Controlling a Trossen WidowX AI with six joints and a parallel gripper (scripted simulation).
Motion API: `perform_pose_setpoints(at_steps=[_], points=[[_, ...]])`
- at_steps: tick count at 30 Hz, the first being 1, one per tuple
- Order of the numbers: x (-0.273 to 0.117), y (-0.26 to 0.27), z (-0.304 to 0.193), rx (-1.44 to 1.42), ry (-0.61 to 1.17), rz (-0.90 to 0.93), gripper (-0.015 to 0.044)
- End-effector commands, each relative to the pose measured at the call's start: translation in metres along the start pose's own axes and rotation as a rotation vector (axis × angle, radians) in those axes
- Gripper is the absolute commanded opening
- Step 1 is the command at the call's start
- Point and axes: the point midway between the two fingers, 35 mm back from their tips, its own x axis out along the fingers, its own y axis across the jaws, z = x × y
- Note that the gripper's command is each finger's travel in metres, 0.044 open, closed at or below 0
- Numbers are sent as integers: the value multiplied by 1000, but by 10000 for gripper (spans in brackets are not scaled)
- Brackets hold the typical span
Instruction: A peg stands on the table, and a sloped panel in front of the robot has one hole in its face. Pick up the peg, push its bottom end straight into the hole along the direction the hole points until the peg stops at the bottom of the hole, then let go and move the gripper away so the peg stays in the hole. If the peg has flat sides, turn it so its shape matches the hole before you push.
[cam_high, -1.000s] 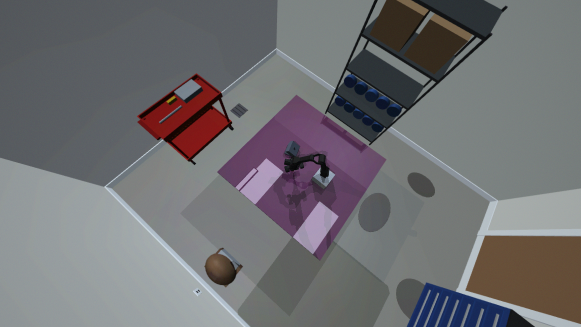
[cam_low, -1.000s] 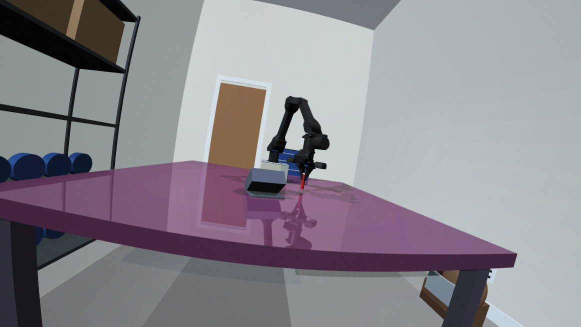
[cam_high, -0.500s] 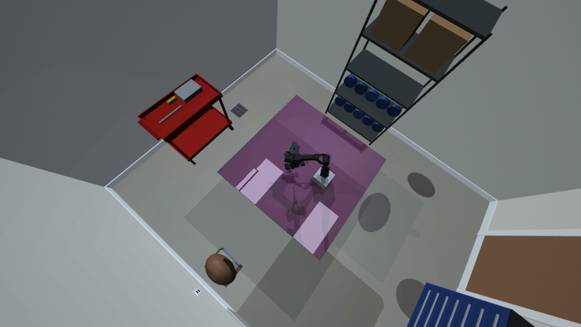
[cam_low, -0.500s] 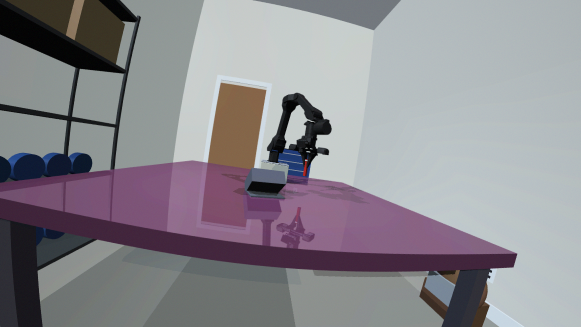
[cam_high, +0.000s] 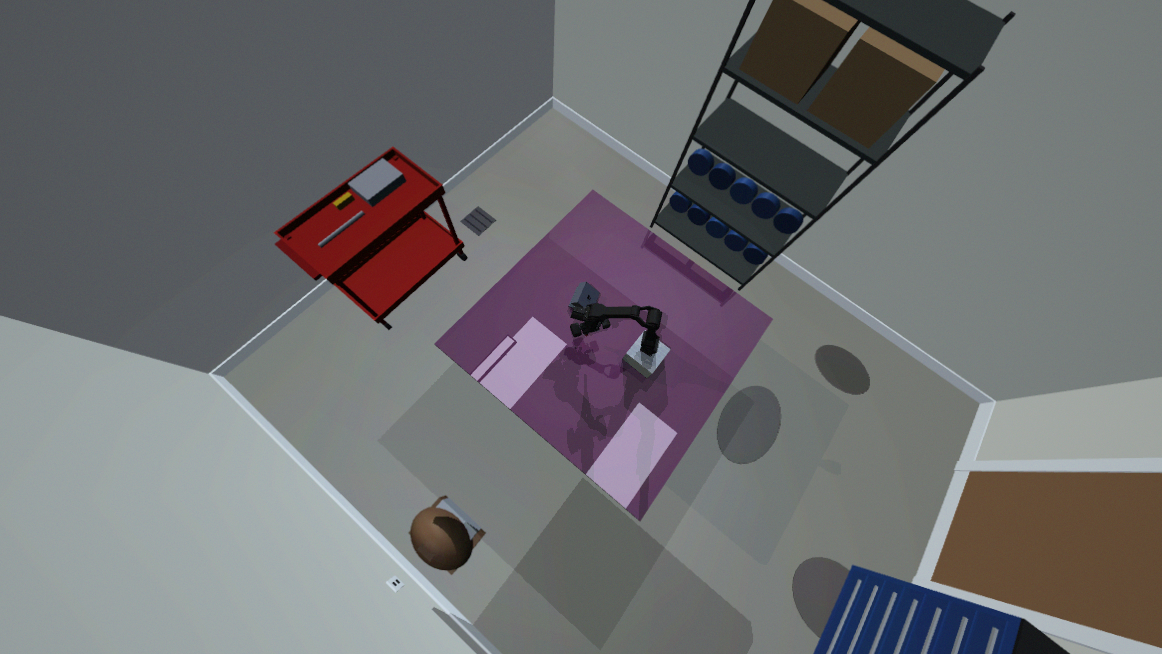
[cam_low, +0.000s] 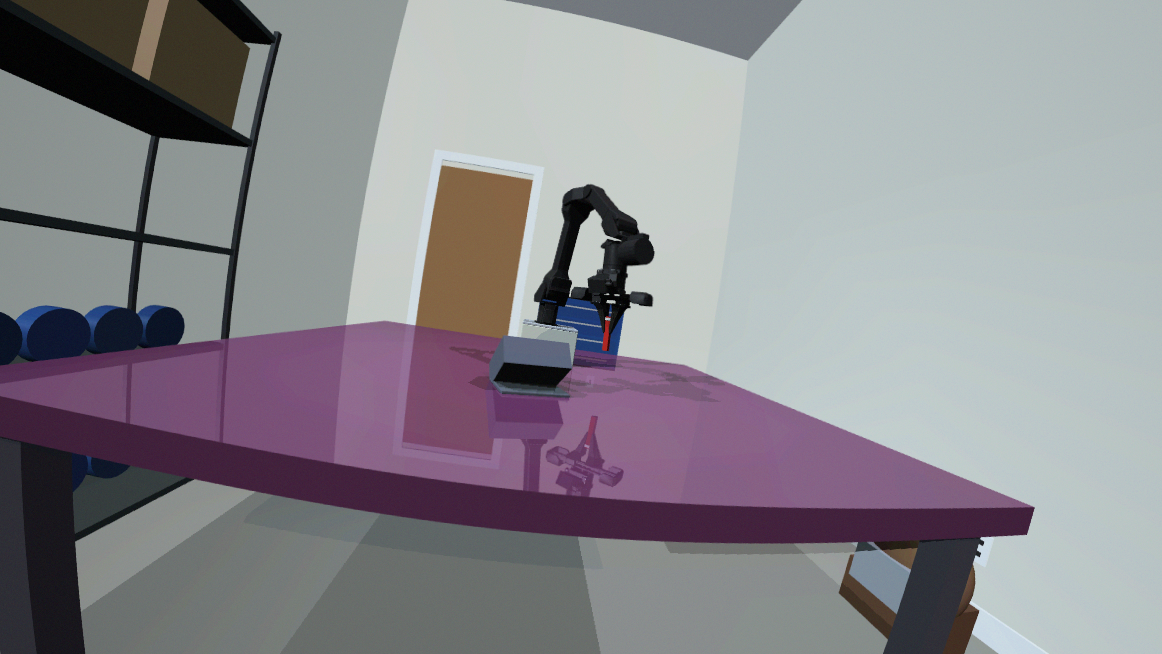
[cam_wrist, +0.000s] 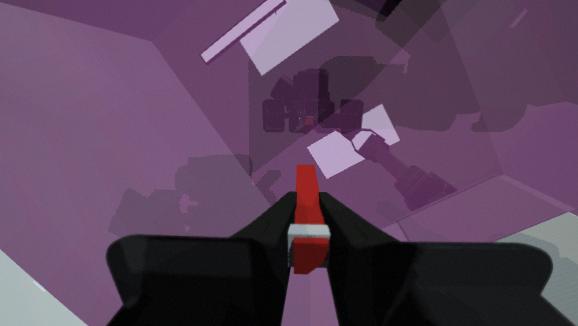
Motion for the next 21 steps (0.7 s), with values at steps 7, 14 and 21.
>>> perform_pose_setpoints(at_steps=[7,14,21], points=[[-2,-6,10,-49,-1,41,0],[-3,-10,18,-81,-7,66,0],[-4,-15,25,-113,-14,90,0]])
